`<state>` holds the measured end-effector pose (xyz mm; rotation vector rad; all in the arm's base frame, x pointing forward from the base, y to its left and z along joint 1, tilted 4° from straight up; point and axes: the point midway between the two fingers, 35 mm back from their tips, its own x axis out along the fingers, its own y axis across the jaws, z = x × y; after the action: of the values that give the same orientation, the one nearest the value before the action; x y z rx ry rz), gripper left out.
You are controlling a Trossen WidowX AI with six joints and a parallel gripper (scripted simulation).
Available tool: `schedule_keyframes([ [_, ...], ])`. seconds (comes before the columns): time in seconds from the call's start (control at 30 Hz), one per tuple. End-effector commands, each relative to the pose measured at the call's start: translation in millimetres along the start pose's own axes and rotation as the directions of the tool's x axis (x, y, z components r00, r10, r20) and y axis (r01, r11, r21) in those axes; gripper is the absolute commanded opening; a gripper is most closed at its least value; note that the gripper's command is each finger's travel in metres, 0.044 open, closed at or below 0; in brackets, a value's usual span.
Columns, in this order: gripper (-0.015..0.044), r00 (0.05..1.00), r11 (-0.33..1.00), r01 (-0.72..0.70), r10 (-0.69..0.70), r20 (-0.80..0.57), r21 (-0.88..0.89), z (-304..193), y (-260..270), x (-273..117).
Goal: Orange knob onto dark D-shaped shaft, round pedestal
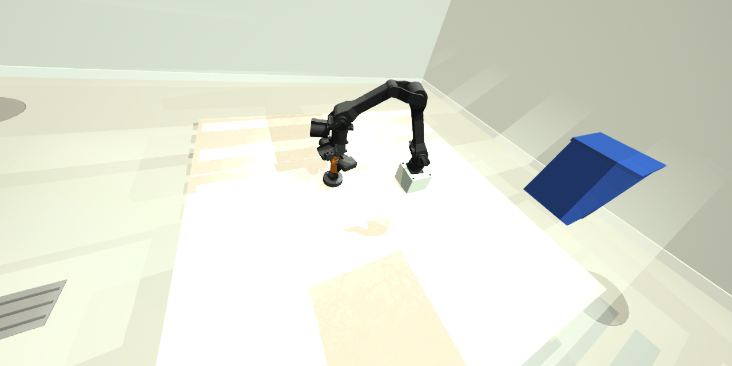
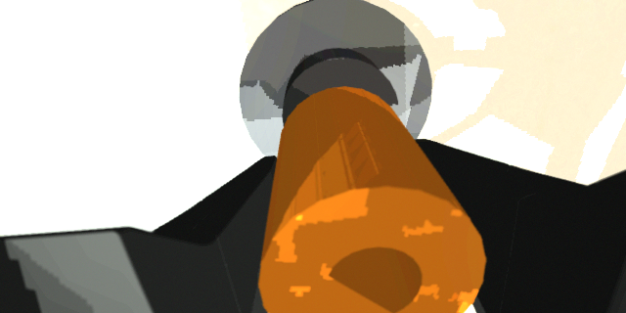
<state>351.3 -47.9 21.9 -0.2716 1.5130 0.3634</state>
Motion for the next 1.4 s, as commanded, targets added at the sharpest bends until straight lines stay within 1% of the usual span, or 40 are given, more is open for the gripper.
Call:
schedule_keyframes([
  [0.0,0.0000,1.000,1.000,0.002,-0.002,0.008,-0.008,3.5,-1.5,-0.2],
  [0.67,0.0000,1.000,1.000,0.002,-0.002,0.008,-0.008,5.5,-2.6,2.9],
  [0.87,0.0000,1.000,1.000,0.002,-0.002,0.008,-0.008,4.1,-1.9,-2.4],
  [0.93,0.0000,1.000,0.999,0.002,-0.002,0.008,-0.034,3.8,-1.8,-2.6],
  [1.1,0.0000,1.000,0.979,0.003,-0.002,0.008,-0.205,1.2,-0.4,-3.5],
  [1.37,0.0000,1.000,0.976,0.004,-0.002,0.008,-0.216,0.0,0.1,-3.6],
])
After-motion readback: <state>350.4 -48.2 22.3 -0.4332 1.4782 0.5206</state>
